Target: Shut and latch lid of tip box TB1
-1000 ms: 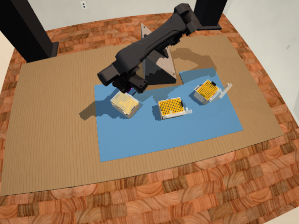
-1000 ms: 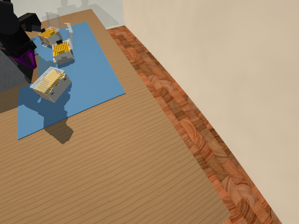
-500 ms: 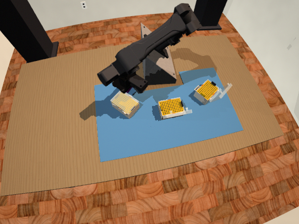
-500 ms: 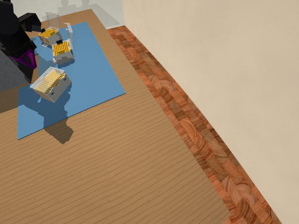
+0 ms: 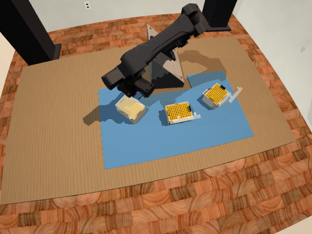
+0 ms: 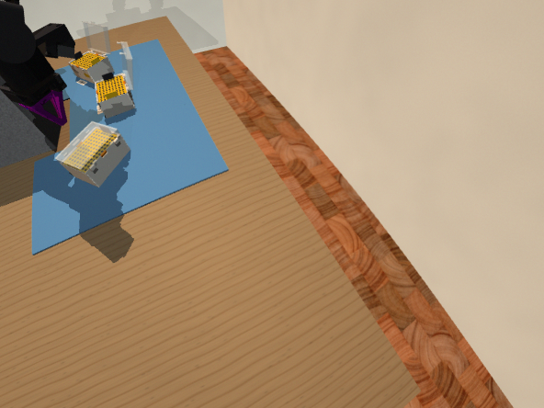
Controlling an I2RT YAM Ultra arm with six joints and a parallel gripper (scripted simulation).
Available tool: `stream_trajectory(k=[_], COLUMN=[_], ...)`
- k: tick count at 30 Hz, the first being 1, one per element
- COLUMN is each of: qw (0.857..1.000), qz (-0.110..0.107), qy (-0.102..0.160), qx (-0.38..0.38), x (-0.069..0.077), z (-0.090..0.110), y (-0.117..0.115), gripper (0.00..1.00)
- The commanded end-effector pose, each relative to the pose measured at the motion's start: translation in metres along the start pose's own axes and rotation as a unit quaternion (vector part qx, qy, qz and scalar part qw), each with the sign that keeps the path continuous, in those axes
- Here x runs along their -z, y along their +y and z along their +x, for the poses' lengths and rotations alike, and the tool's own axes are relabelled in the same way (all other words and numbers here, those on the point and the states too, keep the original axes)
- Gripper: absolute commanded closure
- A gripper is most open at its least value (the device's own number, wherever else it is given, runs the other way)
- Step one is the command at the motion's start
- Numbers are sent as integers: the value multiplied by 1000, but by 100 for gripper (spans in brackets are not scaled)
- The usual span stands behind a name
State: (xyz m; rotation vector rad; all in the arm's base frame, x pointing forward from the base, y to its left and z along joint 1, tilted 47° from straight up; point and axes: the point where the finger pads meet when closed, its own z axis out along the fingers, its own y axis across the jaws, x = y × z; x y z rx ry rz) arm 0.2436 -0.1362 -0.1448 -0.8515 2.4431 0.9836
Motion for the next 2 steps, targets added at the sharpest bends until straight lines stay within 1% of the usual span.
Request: stream_trajectory(k=[1,2], qw=[1000,1000], qz=[2,2], qy=[-2,-2], qx=[-3,-3], x=[5,5], z=[0,0], y=[0,0], gripper=[100,100])
